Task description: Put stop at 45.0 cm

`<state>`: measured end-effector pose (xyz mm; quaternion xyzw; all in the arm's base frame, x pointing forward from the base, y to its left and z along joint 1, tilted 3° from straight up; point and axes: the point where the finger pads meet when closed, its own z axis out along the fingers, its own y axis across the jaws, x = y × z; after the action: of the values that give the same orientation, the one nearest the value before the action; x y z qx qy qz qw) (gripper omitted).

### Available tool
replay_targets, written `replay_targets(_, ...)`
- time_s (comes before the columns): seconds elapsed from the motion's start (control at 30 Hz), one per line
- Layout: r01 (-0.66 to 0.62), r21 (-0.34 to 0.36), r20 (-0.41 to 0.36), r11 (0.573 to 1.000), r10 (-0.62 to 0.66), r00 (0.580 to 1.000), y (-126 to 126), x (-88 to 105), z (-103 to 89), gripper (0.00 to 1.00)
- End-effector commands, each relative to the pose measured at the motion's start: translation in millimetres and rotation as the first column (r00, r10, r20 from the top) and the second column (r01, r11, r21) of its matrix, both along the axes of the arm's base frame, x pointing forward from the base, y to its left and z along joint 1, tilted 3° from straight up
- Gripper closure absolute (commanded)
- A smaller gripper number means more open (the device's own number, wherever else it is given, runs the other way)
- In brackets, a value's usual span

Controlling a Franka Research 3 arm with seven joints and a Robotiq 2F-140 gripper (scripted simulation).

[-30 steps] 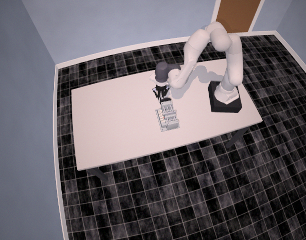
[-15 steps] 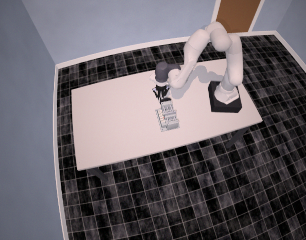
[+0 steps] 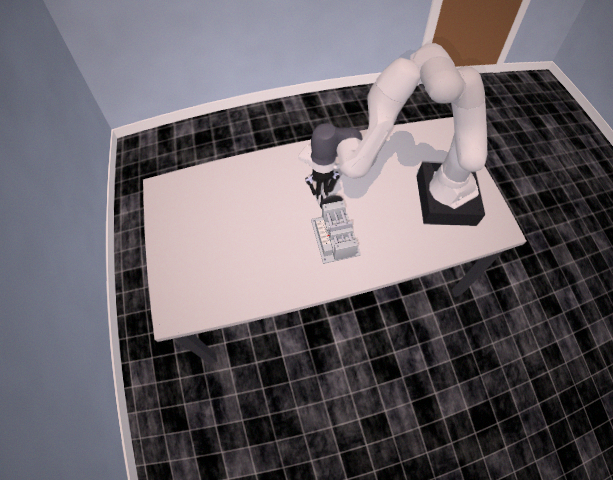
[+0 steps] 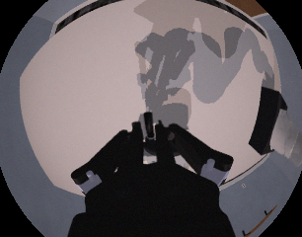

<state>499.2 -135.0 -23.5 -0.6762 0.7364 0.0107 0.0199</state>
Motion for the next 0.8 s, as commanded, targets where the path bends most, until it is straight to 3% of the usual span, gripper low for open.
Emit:
replay_targets(0.0, 0.002, 0.0, 0.0, 1.0, -0.002, 1.0, 0.5, -0.7, -2.4, 0.96)
replay_targets(0.77, 0.002, 0.0, 0.0, 1.0, -0.002, 1.0, 1.3, -6.3, -10.8, 0.96)
